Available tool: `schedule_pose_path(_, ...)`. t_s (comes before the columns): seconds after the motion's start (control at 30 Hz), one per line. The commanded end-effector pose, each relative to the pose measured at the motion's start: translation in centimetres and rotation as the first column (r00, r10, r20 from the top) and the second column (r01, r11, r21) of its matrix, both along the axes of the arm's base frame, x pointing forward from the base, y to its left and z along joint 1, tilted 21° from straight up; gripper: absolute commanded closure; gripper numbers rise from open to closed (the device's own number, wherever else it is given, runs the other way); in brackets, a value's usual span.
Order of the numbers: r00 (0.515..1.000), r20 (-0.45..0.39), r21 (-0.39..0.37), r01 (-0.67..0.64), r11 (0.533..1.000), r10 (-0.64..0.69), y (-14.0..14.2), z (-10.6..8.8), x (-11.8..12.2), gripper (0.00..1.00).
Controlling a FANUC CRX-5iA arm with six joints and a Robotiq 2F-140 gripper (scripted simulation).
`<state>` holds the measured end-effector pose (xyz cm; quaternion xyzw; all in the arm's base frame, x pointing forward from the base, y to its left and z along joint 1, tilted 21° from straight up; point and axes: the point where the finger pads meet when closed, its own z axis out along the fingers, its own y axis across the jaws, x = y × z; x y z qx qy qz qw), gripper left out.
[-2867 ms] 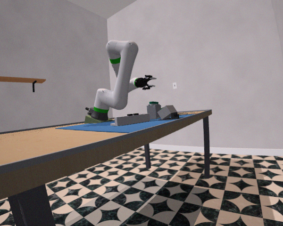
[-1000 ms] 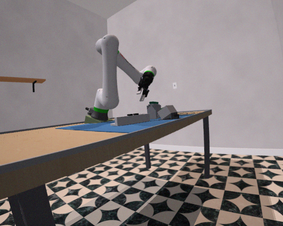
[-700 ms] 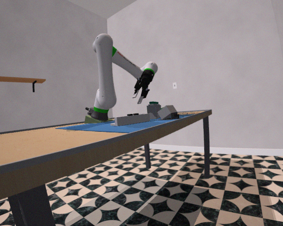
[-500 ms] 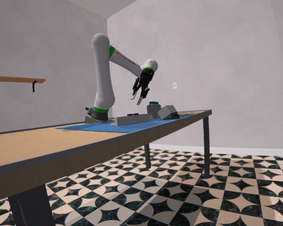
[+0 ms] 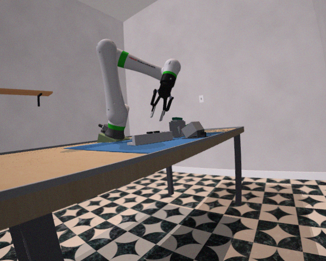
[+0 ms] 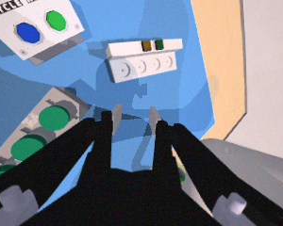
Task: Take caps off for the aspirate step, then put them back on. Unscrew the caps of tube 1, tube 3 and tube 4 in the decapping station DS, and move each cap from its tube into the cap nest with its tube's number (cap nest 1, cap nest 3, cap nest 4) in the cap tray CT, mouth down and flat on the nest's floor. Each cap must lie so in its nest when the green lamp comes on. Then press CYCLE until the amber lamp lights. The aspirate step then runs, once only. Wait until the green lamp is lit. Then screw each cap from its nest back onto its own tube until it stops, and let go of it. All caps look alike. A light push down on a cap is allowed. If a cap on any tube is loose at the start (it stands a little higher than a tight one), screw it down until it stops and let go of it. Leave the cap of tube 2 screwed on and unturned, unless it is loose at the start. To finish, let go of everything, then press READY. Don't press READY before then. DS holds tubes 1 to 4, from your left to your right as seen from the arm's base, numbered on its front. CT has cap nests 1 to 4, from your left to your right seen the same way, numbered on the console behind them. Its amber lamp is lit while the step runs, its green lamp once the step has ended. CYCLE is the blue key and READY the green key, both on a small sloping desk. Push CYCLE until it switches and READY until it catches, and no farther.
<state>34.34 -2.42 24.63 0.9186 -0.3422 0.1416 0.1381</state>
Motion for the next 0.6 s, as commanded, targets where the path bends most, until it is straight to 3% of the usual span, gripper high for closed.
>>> schedule_pose_path(0.0, 0.995, 0.032, 0.109, 0.094, 0.99, -0.098, 0.1, 0.3, 0.2, 0.65)
schedule_pose_path(0.27, 0.959, 0.075, 0.296, 0.24, 0.925, -0.273, 0.3, 1.4, 0.8, 0.65)
schedule_pose_path(0.37, 0.954, 0.078, 0.312, 0.251, 0.916, -0.288, 0.3, 1.4, 0.8, 0.65)
schedule_pose_path(0.57, 0.907, 0.095, 0.44, 0.331, 0.835, -0.409, 0.4, 3.7, 2.0, 0.65)
